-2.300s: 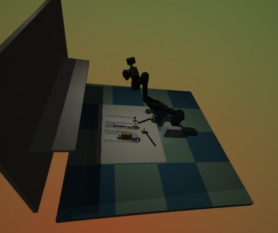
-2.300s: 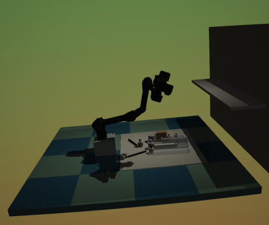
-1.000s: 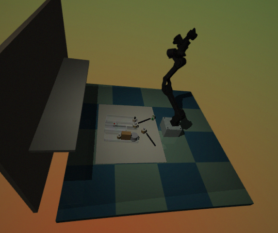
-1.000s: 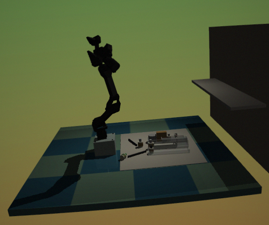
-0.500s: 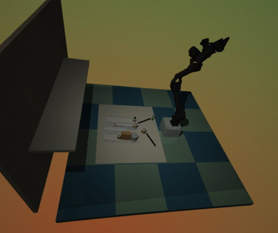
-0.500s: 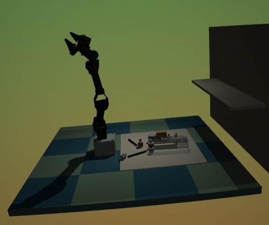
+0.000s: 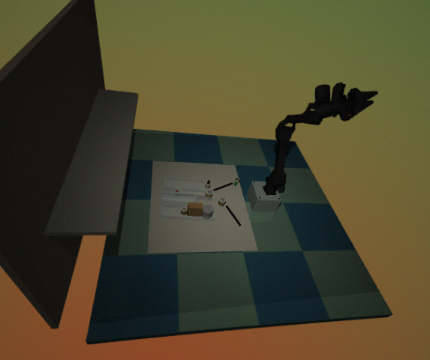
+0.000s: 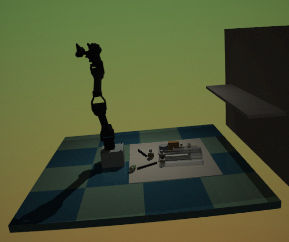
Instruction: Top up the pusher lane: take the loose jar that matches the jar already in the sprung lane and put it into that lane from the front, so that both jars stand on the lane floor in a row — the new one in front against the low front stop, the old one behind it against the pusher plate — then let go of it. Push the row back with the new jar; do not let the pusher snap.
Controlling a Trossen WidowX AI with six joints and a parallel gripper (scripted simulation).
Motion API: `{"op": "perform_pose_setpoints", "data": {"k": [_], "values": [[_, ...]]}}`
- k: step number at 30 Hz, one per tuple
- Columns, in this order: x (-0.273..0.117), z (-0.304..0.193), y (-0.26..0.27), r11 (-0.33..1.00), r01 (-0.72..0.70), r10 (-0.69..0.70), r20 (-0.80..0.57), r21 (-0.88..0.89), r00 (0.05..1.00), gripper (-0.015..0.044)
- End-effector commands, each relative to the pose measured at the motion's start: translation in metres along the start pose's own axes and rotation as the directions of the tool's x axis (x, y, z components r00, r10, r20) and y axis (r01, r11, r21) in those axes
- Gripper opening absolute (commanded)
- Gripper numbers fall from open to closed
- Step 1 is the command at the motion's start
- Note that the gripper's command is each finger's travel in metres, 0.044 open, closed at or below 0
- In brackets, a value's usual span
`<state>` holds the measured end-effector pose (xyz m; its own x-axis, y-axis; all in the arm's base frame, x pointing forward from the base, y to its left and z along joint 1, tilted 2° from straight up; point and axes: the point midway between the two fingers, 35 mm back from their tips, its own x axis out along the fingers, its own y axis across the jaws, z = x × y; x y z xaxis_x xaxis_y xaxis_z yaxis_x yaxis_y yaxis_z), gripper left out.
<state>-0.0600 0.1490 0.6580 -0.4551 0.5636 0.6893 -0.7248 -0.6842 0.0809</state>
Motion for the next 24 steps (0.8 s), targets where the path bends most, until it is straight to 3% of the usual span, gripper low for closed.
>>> {"op": "perform_pose_setpoints", "data": {"k": [1, 10, 18, 24], "values": [[-0.003, -0.032, -0.071, 0.976, 0.216, -0.218, -0.074, -0.034, 0.973, 0.0440], [-0.058, -0.078, -0.204, 0.787, 0.601, -0.617, -0.180, -0.140, 0.766, 0.0440], [-0.154, -0.099, -0.298, 0.497, 0.835, -0.863, -0.232, -0.237, 0.448, 0.0440], [-0.239, -0.110, -0.342, 0.268, 0.929, -0.941, -0.274, -0.257, 0.196, 0.0440]]}}
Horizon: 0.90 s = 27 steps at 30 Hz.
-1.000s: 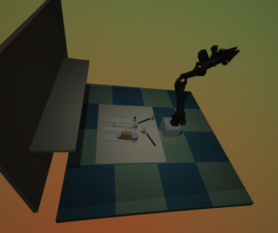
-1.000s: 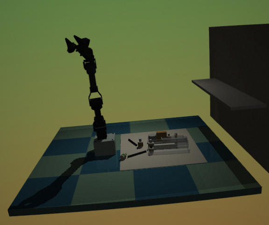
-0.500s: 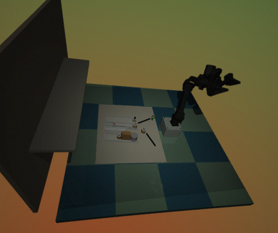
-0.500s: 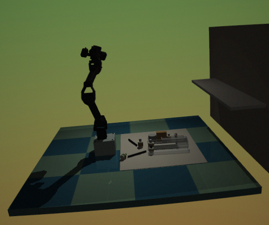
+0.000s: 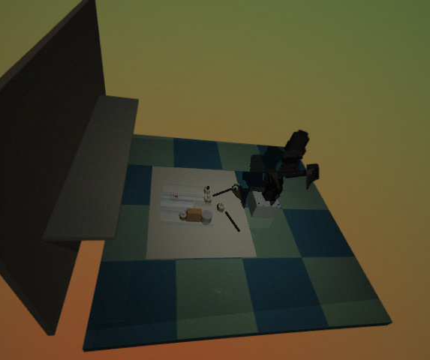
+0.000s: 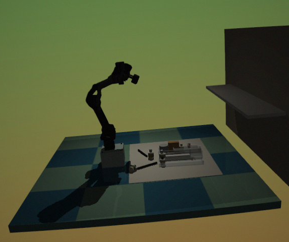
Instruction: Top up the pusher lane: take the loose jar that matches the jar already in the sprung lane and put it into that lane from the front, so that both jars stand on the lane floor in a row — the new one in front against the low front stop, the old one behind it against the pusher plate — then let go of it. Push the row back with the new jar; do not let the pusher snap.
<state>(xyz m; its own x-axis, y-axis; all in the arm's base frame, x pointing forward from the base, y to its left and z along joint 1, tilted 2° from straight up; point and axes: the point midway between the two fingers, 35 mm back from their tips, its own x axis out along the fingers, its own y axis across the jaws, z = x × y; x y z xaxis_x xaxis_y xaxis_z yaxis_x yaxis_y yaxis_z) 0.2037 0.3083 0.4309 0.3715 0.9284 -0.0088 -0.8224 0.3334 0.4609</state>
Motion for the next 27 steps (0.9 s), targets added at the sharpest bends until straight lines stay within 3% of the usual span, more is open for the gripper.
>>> {"op": "perform_pose_setpoints", "data": {"k": [1, 8, 16, 22, 27], "values": [[0.005, -0.028, -0.068, 0.983, 0.177, -0.173, -0.093, 0.038, 0.980, 0.0440], [-0.011, -0.069, -0.161, 0.899, 0.436, -0.413, -0.233, 0.052, 0.880, 0.0440], [-0.071, -0.131, -0.267, 0.694, 0.720, -0.636, -0.450, 0.021, 0.626, 0.0440], [-0.139, -0.184, -0.320, 0.506, 0.862, -0.679, -0.628, -0.026, 0.380, 0.0440], [-0.203, -0.230, -0.341, 0.362, 0.929, -0.616, -0.768, -0.075, 0.178, 0.0440]]}}
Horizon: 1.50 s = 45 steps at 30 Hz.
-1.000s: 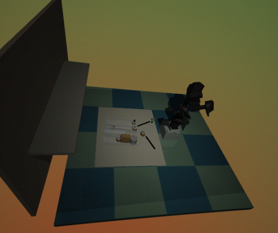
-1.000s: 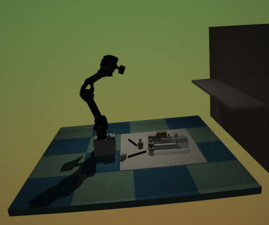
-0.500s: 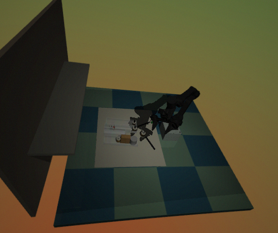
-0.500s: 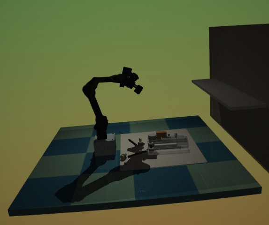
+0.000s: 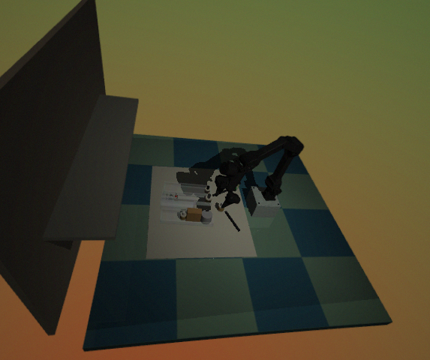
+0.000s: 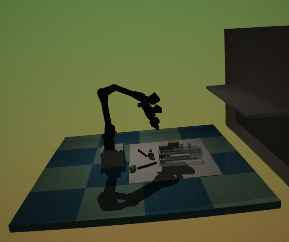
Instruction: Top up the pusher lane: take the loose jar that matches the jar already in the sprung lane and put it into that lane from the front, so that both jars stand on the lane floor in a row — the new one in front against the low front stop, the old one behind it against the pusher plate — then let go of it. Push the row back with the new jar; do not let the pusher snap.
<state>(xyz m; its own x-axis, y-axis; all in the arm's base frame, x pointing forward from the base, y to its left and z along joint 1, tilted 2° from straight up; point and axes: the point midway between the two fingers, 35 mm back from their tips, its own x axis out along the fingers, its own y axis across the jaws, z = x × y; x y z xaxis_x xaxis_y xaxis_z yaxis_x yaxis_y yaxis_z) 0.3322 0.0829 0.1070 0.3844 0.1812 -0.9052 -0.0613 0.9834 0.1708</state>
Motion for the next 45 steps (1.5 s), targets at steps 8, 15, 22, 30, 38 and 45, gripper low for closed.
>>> {"op": "perform_pose_setpoints", "data": {"k": [8, 15, 22, 30, 38, 45], "values": [[0.030, -0.080, -0.096, 0.970, 0.227, -0.176, -0.400, 0.083, 0.899, 0.0440], [0.032, -0.082, -0.096, 0.970, 0.227, -0.176, -0.400, 0.083, 0.899, 0.0440], [0.055, -0.092, -0.100, 0.970, 0.227, -0.176, -0.400, 0.083, 0.899, 0.0440], [0.071, -0.101, -0.103, 0.970, 0.227, -0.176, -0.400, 0.083, 0.899, 0.0440], [0.076, -0.103, -0.104, 0.970, 0.227, -0.176, -0.400, 0.083, 0.899, 0.0440], [0.086, -0.107, -0.106, 0.970, 0.227, -0.176, -0.400, 0.083, 0.899, 0.0440]]}}
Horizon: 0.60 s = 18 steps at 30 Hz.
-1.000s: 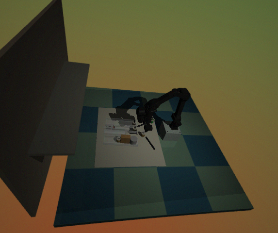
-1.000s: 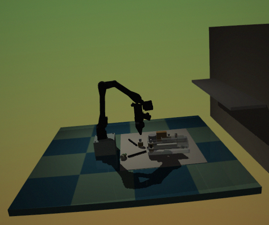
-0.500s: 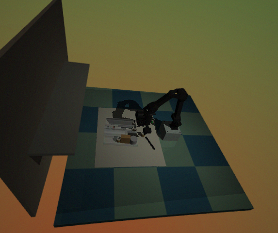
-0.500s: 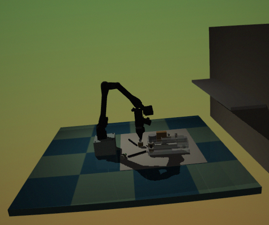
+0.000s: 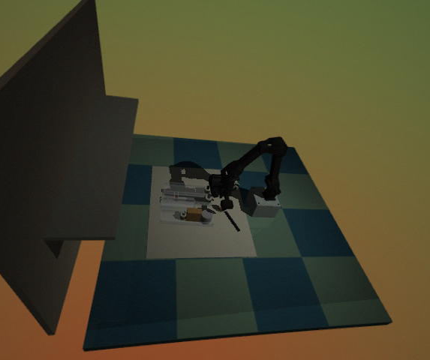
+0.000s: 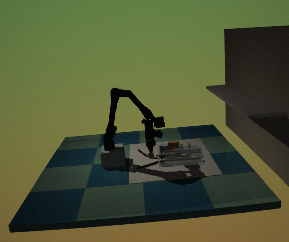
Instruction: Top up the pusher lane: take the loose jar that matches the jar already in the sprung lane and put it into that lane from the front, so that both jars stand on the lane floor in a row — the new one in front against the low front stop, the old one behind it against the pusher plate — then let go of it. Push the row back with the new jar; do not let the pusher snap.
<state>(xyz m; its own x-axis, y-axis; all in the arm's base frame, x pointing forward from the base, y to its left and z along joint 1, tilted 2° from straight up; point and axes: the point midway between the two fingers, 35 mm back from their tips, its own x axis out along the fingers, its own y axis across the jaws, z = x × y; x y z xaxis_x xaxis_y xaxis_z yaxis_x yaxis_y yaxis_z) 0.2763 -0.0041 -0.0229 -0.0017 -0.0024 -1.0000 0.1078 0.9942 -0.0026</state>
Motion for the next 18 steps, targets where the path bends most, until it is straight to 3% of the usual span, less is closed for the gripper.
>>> {"op": "perform_pose_setpoints", "data": {"k": [1, 11, 18], "values": [[0.009, -0.003, -0.001, 1.000, 0.005, -0.005, -0.010, -0.004, 1.000, 0.0440], [0.023, -0.004, -0.001, 1.000, 0.005, -0.005, -0.010, -0.004, 1.000, 0.0440], [0.023, -0.004, -0.001, 1.000, 0.005, -0.005, -0.010, -0.004, 1.000, 0.0256]]}}
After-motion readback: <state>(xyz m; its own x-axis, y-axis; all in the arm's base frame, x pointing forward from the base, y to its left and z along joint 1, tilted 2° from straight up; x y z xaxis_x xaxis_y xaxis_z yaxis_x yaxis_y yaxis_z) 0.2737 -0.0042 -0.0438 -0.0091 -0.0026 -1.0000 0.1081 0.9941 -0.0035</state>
